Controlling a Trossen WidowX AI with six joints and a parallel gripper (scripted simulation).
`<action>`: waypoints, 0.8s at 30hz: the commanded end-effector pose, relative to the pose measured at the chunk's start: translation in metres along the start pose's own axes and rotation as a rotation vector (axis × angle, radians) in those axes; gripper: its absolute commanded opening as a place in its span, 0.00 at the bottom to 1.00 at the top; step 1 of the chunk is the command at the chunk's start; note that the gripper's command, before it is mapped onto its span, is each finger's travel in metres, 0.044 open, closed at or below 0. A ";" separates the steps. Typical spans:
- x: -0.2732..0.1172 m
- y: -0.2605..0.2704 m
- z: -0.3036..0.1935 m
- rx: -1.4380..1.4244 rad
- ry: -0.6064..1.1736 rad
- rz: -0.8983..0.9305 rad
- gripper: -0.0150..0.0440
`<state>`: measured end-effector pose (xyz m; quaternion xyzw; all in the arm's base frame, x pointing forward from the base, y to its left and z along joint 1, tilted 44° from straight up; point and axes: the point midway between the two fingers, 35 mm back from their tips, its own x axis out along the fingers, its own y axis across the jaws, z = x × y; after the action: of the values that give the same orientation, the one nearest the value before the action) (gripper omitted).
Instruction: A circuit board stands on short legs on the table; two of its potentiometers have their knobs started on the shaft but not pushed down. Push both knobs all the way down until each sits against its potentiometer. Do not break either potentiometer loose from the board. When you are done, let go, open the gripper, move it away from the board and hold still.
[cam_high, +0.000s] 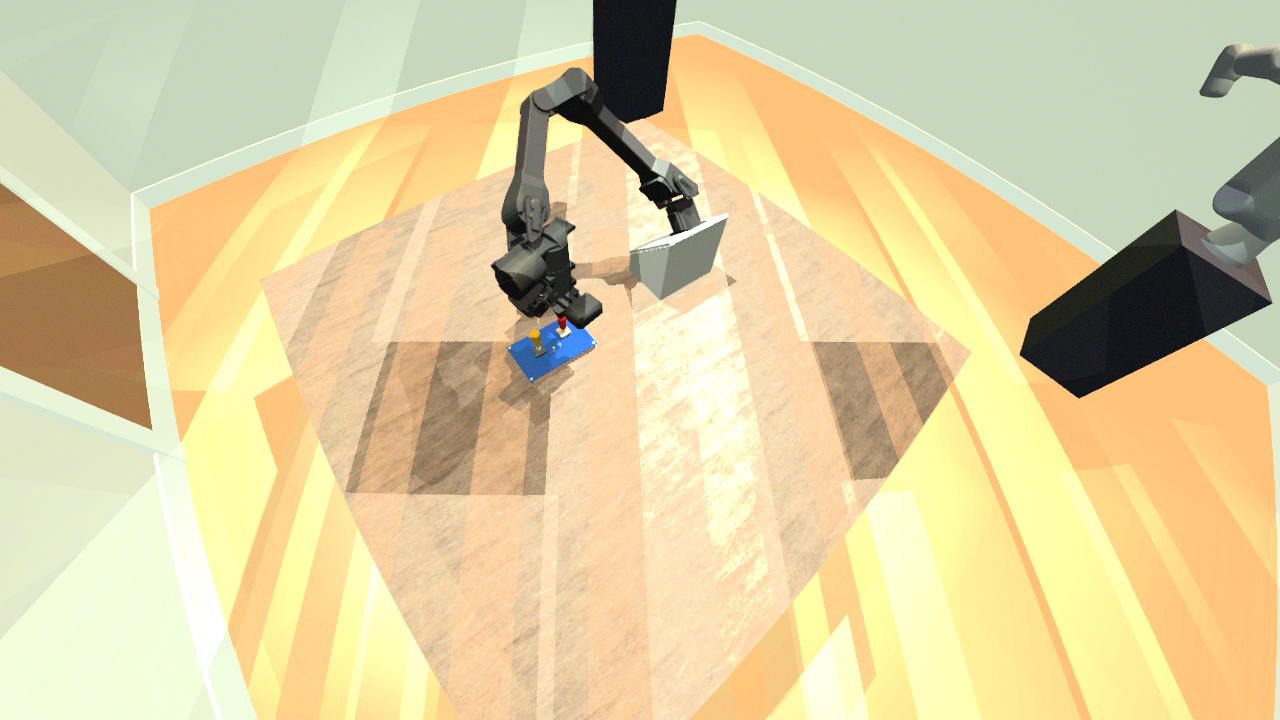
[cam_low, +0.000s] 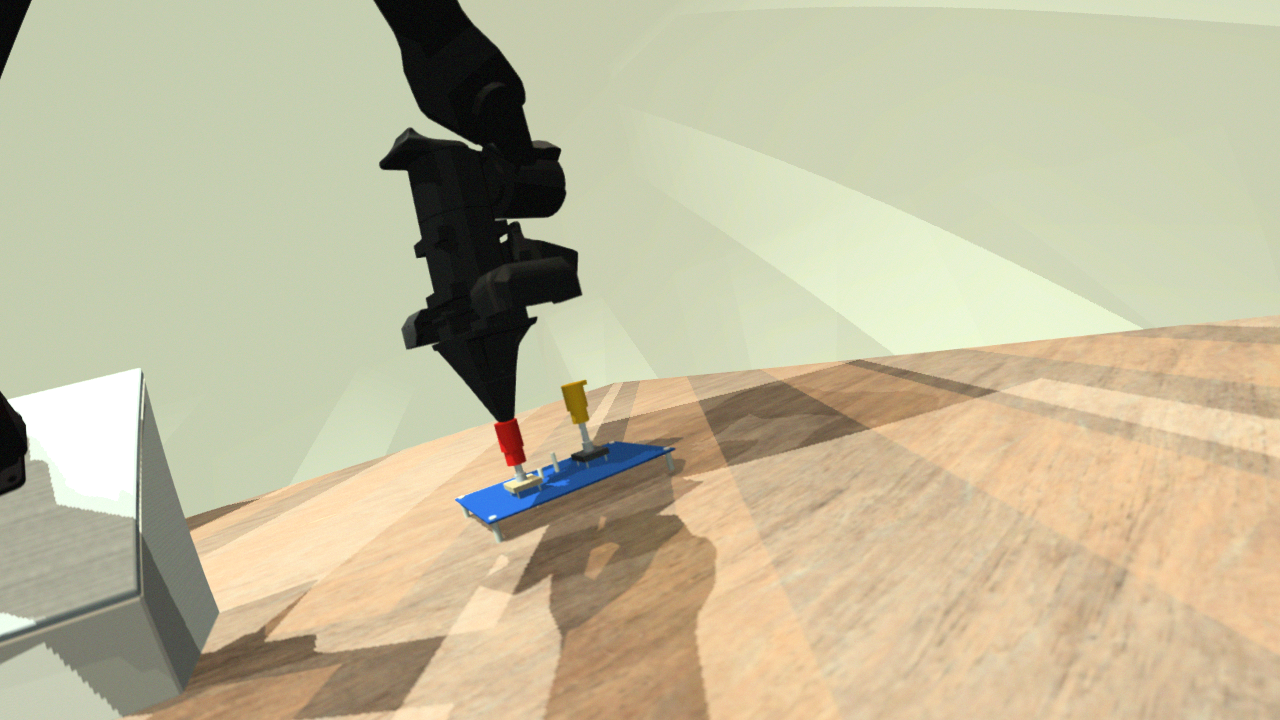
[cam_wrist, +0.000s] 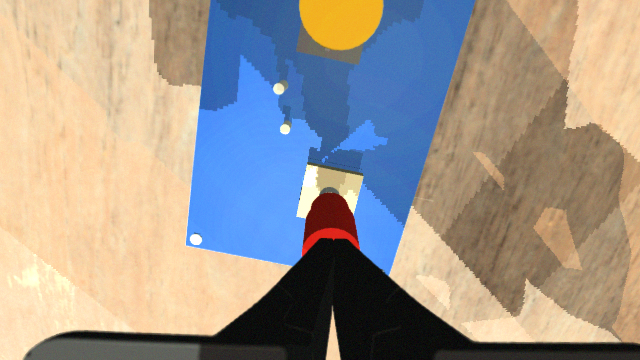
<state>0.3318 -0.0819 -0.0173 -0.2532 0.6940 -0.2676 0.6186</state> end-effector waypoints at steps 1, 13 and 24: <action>0.003 0.001 -0.001 -0.006 0.005 -0.004 0.25; 0.005 0.001 -0.001 -0.006 0.005 -0.004 0.25; 0.006 0.001 -0.001 -0.006 0.005 -0.005 0.25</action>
<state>0.3314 -0.0827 -0.0187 -0.2540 0.6937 -0.2667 0.6190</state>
